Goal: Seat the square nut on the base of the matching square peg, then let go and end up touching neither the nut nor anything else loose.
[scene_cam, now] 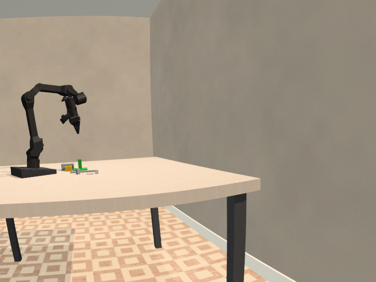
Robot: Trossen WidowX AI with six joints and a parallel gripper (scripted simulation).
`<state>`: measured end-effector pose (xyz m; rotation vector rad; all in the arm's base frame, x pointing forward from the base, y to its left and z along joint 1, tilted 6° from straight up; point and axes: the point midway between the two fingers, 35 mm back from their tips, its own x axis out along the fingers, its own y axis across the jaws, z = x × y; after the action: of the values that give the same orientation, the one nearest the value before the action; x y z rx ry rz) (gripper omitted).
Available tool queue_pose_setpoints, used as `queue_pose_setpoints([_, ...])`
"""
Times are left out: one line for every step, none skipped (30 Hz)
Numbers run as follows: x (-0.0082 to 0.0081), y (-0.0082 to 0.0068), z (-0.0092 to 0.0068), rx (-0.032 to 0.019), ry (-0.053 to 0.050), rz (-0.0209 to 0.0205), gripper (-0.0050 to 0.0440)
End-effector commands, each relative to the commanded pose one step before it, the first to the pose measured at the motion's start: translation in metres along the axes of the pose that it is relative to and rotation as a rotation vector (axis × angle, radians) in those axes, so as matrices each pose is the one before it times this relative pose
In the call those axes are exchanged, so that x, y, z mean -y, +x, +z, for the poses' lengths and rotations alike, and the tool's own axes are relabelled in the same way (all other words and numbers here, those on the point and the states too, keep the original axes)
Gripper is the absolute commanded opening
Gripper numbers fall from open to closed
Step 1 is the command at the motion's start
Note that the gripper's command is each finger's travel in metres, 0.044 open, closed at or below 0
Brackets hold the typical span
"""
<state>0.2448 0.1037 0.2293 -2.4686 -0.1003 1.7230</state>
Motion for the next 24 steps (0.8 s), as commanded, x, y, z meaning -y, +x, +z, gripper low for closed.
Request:
queue_pose_setpoints([-0.025, 0.03517, 0.01987, 0.06606, 0.0178, 0.03559, 0.0064])
queue_pose_setpoints([-0.00723, 0.01127, 0.00577, 0.02055, 0.0062, 0.0105, 0.004])
queue_pose_setpoints([0.0, 0.0, 0.0, 0.0, 0.0, 0.0, 0.004])
queue_pose_setpoints([0.0, 0.0, 0.0, 0.0, 0.0, 0.0, 0.004])
queue_pose_setpoints([-0.0072, 0.01124, 0.00611, 0.02078, 0.0064, 0.00979, 0.0016])
queue_pose_setpoints([-0.00715, 0.0112, 0.00644, 0.021, 0.0067, 0.00907, 0.0])
queue_pose_setpoints([-0.00708, 0.01116, 0.00678, 0.0212, 0.0069, 0.00834, 0.0])
queue_pose_setpoints([-0.00699, 0.01112, 0.00712, 0.02138, 0.0071, 0.0076, 0.0])
queue_pose_setpoints([-0.00688, 0.01107, 0.00746, 0.02155, 0.0072, 0.00686, 0.0])
queue_pose_setpoints([-0.00675, 0.01101, 0.0078, 0.0217, 0.0074, 0.00612, 0.0])
queue_pose_setpoints([-0.00552, 0.00915, 0.00674, 0.01819, 0.0063, 0.00452, 0.0])
queue_pose_setpoints([-0.00326, 0.00548, 0.00413, 0.01095, 0.0038, 0.00246, 0.0])
queue_pose_setpoints([-0.00108, 0.00183, 0.00139, 0.00366, 0.0013, 0.00078, 0.0])
queue_pose_setpoints([0.0, 0.0, 0.0, 0.0, 0.0, 0.0, 0.0])
queue_pose_setpoints([0.0, 0.0, 0.0, 0.0, 0.0, 0.0, 0.0])
queue_pose_setpoints([0.00001, 0.00026, -0.00002, 0.0, 0.0, 0.0, 0.0])
queue_pose_setpoints([0.00002, 0.00079, -0.00006, 0.0, 0.0, 0.0, 0.0])
queue_pose_setpoints([0.00002, 0.00131, -0.00009, 0.0, 0.0, 0.0, 0.0])
queue_pose_setpoints([0.00003, 0.00161, -0.00009, 0.0, 0.0, 0.0, 0.0])
queue_pose_setpoints([0.0, 0.0, 0.0, 0.0, 0.0, 0.0, 0.0])
queue_pose_setpoints([0.0, 0.0, 0.0, 0.0, 0.0, 0.0, 0.0])
queue_pose_setpoints([0.00002, 0.00162, -0.00008, 0.0, 0.0, 0.0, 0.0])
queue_pose_setpoints([0.00002, 0.00162, -0.00007, 0.0, 0.0, 0.0, 0.0])
queue_pose_setpoints([0.00002, 0.00162, -0.00006, 0.0, 0.0, 0.0, 0.0])
